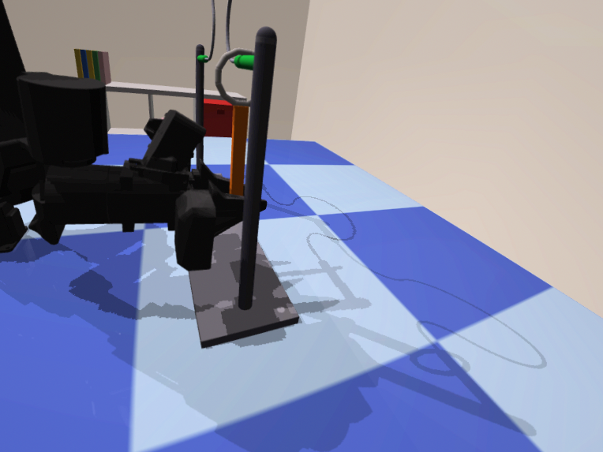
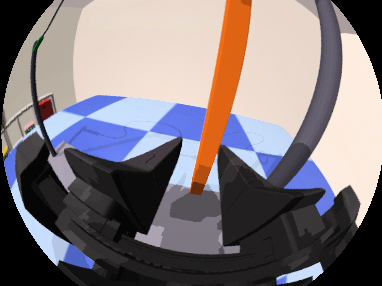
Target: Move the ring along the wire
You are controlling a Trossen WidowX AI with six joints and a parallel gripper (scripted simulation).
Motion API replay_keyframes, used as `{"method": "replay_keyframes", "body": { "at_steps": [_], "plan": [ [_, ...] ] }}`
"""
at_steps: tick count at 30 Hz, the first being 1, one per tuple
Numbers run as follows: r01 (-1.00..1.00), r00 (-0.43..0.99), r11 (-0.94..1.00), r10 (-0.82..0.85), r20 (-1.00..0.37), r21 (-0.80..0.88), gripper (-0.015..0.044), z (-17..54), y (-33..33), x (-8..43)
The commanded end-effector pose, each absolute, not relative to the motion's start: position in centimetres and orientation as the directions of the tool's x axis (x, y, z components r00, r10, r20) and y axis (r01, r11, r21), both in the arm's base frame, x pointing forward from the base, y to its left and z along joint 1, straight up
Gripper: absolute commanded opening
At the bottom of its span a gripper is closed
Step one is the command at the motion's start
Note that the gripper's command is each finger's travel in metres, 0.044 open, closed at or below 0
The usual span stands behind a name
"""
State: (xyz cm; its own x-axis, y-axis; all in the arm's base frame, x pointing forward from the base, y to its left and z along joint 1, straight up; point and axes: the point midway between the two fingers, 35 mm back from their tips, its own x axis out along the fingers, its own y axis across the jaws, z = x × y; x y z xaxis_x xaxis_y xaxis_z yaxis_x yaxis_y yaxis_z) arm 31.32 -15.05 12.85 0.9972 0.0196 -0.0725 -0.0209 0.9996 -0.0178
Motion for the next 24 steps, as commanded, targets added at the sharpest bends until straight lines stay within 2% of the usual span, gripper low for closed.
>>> {"method": "replay_keyframes", "body": {
  "at_steps": [1,7,12,14,20,24],
  "plan": [
    [-0.017,0.997,1.000,0.016,-0.072,-0.014,0.0160,12.84,-15.11,31.35],
    [-0.017,0.997,1.000,0.016,-0.072,-0.014,0.0160,12.84,-15.11,31.35],
    [-0.021,0.997,1.000,0.020,-0.072,-0.018,0.0029,12.85,-15.05,31.33],
    [-0.021,0.997,1.000,0.020,-0.072,-0.018,0.0015,12.85,-15.05,31.33],
    [-0.021,0.997,1.000,0.020,-0.072,-0.018,-0.0142,12.85,-15.05,31.33],
    [-0.021,0.997,1.000,0.020,-0.072,-0.018,-0.0150,12.85,-15.05,31.33]
  ]
}}
